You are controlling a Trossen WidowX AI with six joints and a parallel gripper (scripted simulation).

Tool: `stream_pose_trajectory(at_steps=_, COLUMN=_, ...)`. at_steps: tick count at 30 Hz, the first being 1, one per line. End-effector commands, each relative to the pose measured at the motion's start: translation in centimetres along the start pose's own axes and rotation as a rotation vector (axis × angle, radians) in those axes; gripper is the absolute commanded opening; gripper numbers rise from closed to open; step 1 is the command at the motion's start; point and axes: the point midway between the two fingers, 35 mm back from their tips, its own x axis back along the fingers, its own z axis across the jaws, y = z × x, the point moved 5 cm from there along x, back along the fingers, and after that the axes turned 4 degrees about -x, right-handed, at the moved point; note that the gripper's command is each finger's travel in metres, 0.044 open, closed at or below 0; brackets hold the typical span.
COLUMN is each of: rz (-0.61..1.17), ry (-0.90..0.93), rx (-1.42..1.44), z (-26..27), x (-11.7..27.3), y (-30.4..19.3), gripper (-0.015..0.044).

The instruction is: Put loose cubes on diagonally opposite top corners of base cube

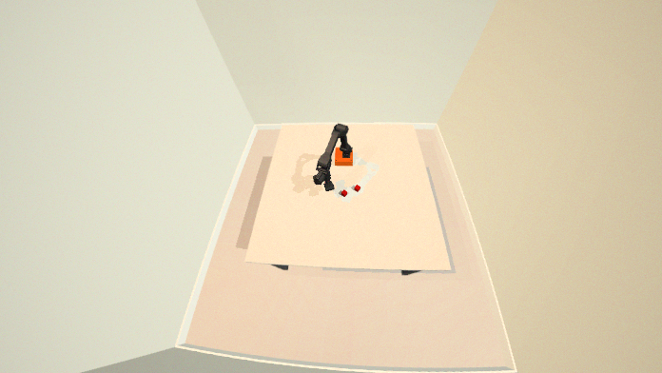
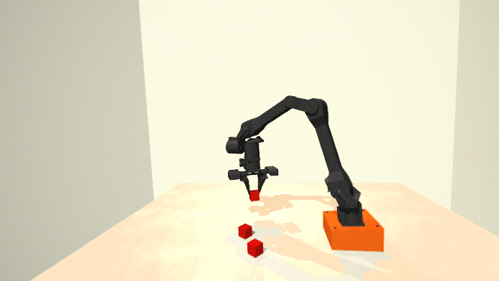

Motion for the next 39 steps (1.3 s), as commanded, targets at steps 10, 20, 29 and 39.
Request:
stream_pose_trajectory(at_steps=10, rz=-0.005, ry=0.013, rx=-0.004, z=0.1, x=2.3, y=-0.6, gripper=0.0105)
stream_pose_trajectory(at_steps=20, rz=-0.001, ry=0.012, rx=-0.037, z=1.6, x=1.7, y=-3.5, gripper=0.0105)
stream_pose_trajectory(at_steps=29, rz=0.002, ry=0.012, rx=-0.067, z=2.7, x=1.1, y=-6.1, gripper=0.0105)
stream_pose_trajectory(at_steps=39, rz=0.005, ry=0.011, rx=-0.101, z=3.6, x=0.5, y=-9.1, gripper=0.0105)
